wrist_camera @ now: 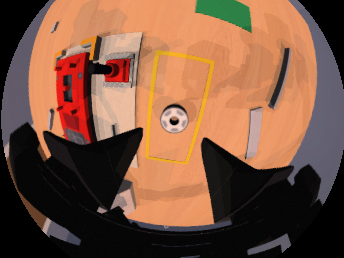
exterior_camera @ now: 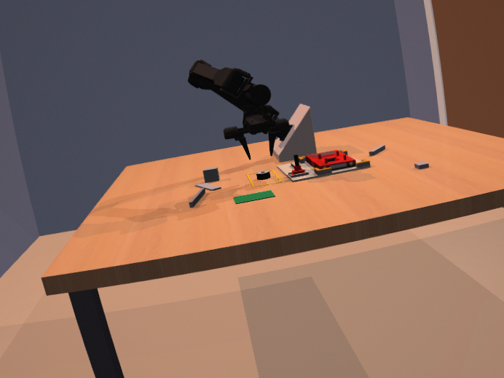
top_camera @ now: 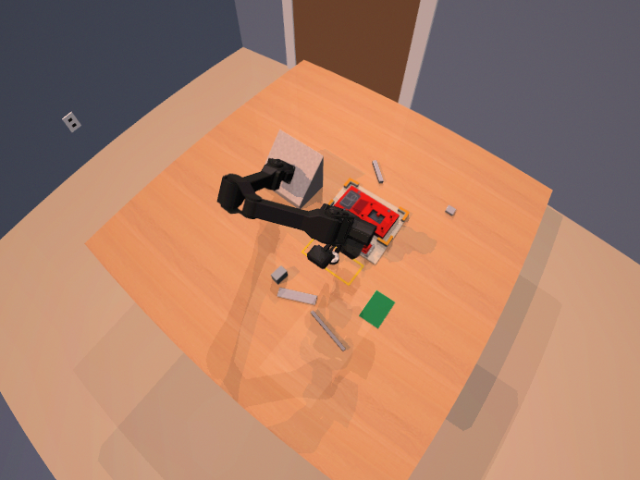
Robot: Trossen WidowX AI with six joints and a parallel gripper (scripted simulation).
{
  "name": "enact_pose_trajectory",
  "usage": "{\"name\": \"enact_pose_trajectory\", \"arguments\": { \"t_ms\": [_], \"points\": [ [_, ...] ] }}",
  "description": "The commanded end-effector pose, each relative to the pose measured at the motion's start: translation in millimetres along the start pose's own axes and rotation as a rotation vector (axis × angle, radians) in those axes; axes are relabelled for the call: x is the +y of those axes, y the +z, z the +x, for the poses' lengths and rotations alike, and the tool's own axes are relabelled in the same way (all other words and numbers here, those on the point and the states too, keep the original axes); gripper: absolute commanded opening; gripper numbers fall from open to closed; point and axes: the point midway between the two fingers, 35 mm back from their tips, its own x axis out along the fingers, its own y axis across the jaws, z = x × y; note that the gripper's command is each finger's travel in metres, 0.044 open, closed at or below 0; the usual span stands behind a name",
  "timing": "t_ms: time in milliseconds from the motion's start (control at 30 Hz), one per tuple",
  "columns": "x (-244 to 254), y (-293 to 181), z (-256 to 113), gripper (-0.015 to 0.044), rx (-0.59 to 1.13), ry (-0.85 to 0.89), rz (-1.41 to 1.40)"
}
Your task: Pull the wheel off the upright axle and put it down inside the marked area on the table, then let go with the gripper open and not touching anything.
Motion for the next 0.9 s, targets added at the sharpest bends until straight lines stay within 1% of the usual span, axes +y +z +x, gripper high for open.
{"name": "enact_pose_trajectory", "arguments": {
  "t_ms": [0,133,167,233,300,867],
  "points": [
    [1,-2,-2,0.0326,0.000,0.001,0.000],
    [24,-39,-31,0.0431,0.000,0.017,-0.001],
    [29,-51,-39,0.0440,0.002,0.017,-0.001],
    [36,-74,-51,0.0440,0.005,0.011,0.001],
    [37,-82,-54,0.0440,0.006,0.007,0.002],
    [37,-82,-54,0.0440,0.006,0.007,0.002]
  ]
}}
